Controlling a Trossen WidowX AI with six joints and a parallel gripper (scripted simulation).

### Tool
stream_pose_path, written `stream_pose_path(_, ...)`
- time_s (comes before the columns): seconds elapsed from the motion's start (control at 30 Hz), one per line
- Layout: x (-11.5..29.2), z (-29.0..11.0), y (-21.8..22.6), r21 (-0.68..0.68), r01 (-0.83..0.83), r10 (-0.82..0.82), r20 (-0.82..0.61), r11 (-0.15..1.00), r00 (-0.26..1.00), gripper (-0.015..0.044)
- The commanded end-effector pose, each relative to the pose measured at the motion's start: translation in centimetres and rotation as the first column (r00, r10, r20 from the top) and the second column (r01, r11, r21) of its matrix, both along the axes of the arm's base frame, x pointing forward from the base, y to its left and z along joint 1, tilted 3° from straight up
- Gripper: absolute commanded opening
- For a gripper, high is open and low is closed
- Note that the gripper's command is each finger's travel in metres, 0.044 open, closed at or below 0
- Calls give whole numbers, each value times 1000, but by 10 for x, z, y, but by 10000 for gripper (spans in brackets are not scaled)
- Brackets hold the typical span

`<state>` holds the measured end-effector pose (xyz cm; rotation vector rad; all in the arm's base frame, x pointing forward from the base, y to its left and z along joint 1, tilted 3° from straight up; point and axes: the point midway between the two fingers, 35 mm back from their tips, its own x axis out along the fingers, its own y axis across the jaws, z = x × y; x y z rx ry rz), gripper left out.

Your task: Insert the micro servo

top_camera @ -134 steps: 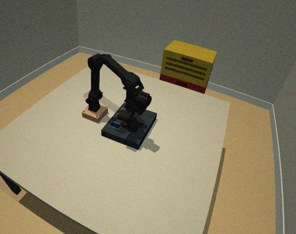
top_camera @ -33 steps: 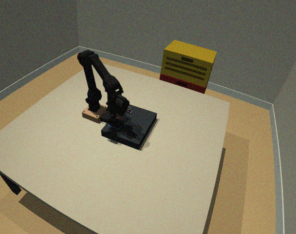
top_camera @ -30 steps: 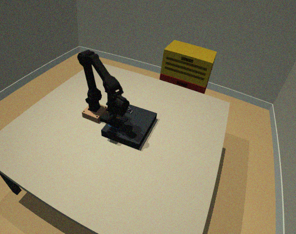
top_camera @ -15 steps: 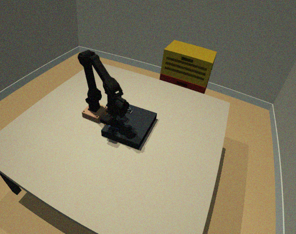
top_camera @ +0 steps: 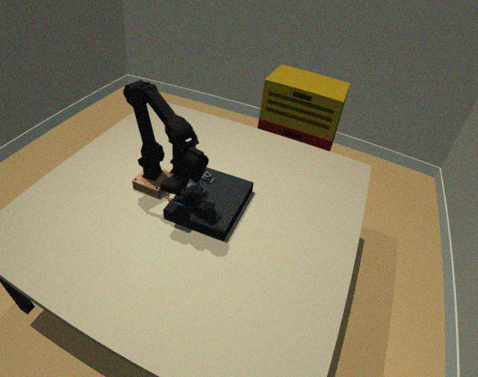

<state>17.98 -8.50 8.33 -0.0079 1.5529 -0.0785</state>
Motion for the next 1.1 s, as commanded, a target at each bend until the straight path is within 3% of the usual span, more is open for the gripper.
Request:
stream_pose_path(0.0,8,6,-1,-1,1,-1,3,1000,1000,266)
stream_pose_path(0.23,63,44,-5,1,0,0,6,1000,1000,440)
stream_pose_path(0.43,110,69,-1,2,0,0,8,1000,1000,440)
stream_pose_path(0.6,111,76,-1,2,-1,1,9,1000,1000,440)
stream_pose_path(0.77,101,114,2,1,-6,6,13,1000,1000,440)
stream_pose_path(1.07,101,116,2,1,-6,6,13,1000,1000,440)
